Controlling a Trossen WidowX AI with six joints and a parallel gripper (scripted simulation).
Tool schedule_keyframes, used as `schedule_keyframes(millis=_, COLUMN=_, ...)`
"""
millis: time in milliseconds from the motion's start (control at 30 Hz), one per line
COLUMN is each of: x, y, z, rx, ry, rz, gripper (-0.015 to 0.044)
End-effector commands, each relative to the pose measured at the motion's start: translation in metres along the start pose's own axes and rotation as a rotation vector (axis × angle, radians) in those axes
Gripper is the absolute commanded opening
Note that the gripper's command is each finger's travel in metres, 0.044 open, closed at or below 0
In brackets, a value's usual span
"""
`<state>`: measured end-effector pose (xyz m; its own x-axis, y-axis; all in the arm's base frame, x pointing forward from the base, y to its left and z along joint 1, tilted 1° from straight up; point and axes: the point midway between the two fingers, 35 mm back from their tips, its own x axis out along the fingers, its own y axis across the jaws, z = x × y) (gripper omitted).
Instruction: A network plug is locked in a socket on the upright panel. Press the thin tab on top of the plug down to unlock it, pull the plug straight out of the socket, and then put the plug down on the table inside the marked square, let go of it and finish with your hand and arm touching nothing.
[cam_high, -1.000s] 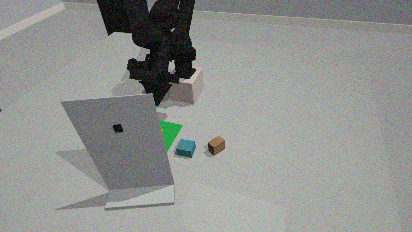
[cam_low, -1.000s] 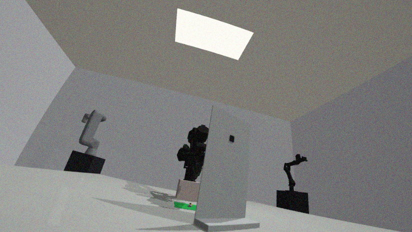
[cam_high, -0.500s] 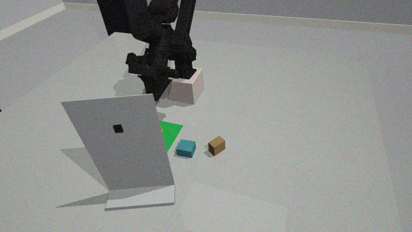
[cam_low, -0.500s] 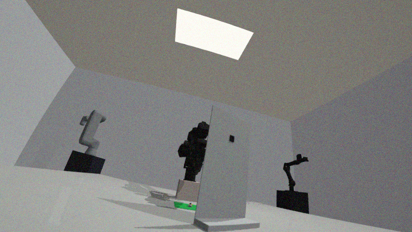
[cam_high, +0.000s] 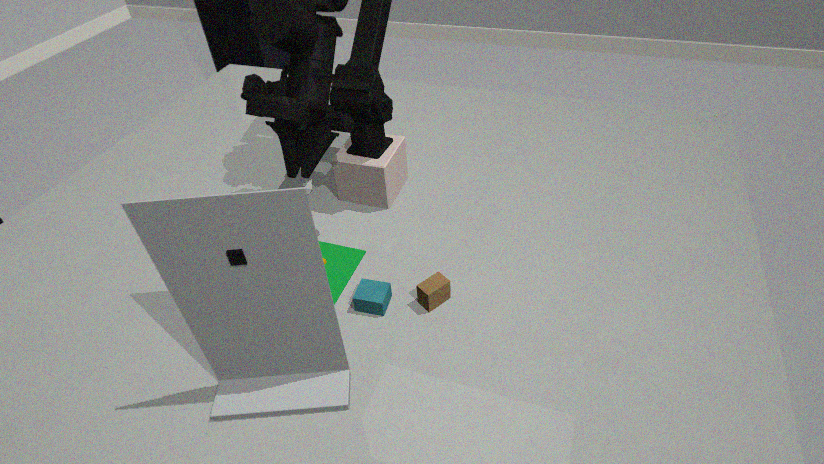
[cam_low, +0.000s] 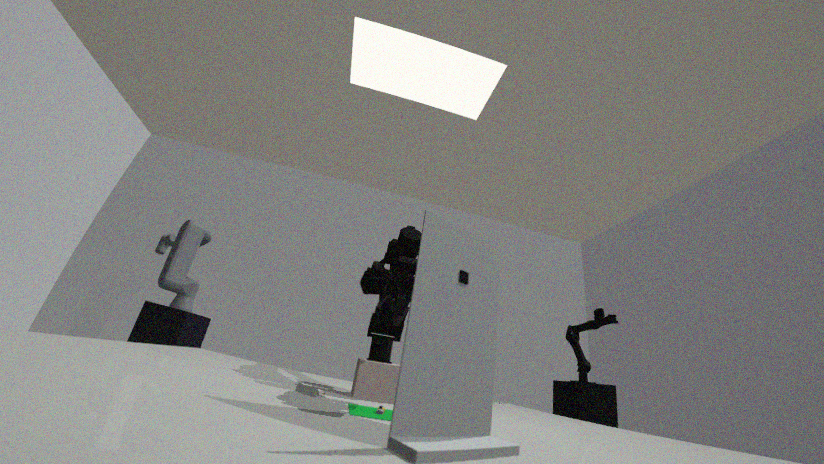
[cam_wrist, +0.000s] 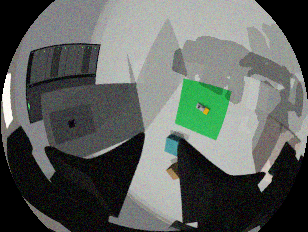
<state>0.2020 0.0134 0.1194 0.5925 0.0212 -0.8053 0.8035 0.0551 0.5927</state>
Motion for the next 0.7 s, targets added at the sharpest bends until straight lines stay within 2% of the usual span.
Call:
schedule_keyframes(millis=0, x=-0.014, y=0.009, z=0.001, rx=0.004, ry=-0.006, rz=0.004, gripper=0.0156)
schedule_keyframes(millis=467, x=-0.047, y=0.024, z=0.001, rx=0.006, ry=-0.007, rz=0.005, gripper=0.0156)
schedule_keyframes(millis=667, x=-0.047, y=0.024, z=0.001, rx=0.006, ry=-0.007, rz=0.005, gripper=0.0314)
